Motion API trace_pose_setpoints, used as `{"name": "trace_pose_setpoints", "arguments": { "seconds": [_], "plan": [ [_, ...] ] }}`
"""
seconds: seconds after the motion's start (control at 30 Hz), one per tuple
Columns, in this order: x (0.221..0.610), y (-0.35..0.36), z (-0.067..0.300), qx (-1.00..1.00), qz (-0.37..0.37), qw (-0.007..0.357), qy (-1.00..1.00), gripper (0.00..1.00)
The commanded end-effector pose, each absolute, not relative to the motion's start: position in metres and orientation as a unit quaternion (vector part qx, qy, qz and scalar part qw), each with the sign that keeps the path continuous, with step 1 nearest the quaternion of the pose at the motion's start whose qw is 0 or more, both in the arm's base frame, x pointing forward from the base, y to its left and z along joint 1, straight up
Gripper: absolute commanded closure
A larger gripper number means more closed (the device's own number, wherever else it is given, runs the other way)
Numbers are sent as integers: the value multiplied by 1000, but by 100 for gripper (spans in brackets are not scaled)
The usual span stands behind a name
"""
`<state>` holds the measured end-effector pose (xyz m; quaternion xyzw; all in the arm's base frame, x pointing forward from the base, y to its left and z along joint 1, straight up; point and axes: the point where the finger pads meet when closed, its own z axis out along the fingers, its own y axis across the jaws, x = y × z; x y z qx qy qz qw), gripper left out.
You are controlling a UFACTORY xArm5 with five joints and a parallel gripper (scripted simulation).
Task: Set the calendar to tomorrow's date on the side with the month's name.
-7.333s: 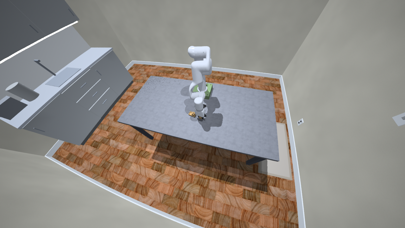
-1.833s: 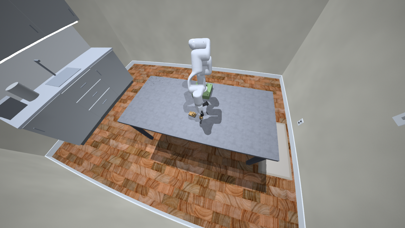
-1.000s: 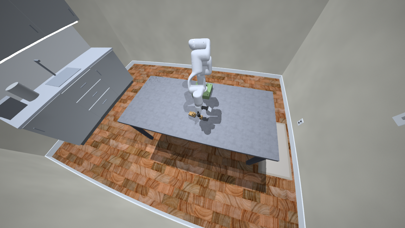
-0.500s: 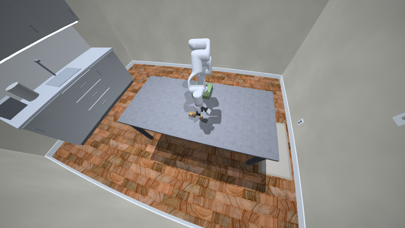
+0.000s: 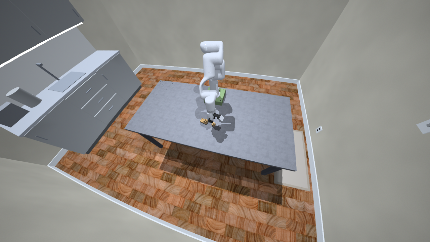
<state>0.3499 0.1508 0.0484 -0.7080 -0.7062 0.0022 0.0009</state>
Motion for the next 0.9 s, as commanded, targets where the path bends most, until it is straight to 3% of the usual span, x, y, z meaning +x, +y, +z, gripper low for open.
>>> {"name": "trace_pose_setpoints", "arguments": {
  "seconds": [0.0,0.87],
  "plan": [
    [351,151,49,-708,1,0,-706,51],
    [351,151,45,-708,1,0,-706,51]
  ]
}}
